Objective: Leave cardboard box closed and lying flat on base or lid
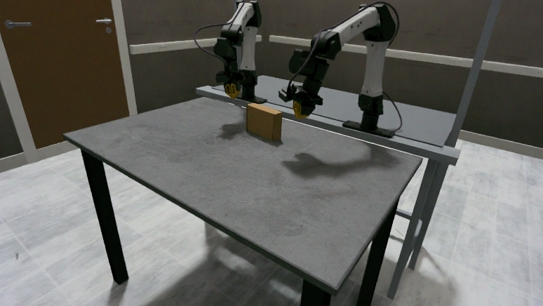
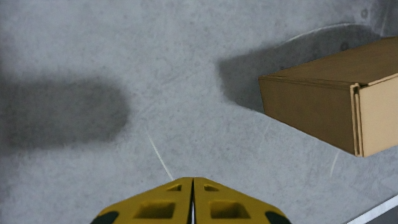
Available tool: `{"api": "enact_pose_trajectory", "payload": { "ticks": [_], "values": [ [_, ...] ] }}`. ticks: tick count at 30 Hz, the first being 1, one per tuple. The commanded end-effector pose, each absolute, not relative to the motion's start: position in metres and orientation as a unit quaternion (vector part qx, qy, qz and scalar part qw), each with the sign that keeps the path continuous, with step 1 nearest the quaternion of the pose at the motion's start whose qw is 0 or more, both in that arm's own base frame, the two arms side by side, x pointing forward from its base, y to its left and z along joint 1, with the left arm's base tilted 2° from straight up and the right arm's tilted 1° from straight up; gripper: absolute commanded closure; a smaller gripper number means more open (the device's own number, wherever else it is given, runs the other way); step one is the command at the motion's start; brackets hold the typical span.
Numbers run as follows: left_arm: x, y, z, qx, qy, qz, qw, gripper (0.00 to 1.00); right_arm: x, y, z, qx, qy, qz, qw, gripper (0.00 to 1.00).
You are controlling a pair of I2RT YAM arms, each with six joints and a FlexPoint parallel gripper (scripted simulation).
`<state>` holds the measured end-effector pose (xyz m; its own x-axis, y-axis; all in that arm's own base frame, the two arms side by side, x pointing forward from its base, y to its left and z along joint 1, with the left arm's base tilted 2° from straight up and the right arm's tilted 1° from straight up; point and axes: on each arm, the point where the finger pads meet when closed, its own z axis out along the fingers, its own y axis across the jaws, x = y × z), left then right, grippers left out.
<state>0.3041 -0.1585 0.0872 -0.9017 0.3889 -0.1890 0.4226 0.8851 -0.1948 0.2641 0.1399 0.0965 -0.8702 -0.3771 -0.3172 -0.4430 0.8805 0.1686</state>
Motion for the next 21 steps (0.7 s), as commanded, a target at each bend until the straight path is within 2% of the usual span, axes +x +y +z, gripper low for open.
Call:
{"api": "enact_pose_trajectory", "payload": {
  "ticks": [1, 21],
  "values": [
    [0.3108, -0.1622, 0.0924, 0.241, 0.954, -0.142, 0.106, 1.00, 0.2697, 0.1451, 0.1057, -0.246, 0.942, 0.146, 0.177, 1.00],
    [0.3102, -0.1620, 0.0872, 0.354, 0.897, -0.210, 0.158, 1.00, 0.2695, 0.1451, 0.1055, -0.355, 0.878, 0.205, 0.249, 1.00]
  ]
}}
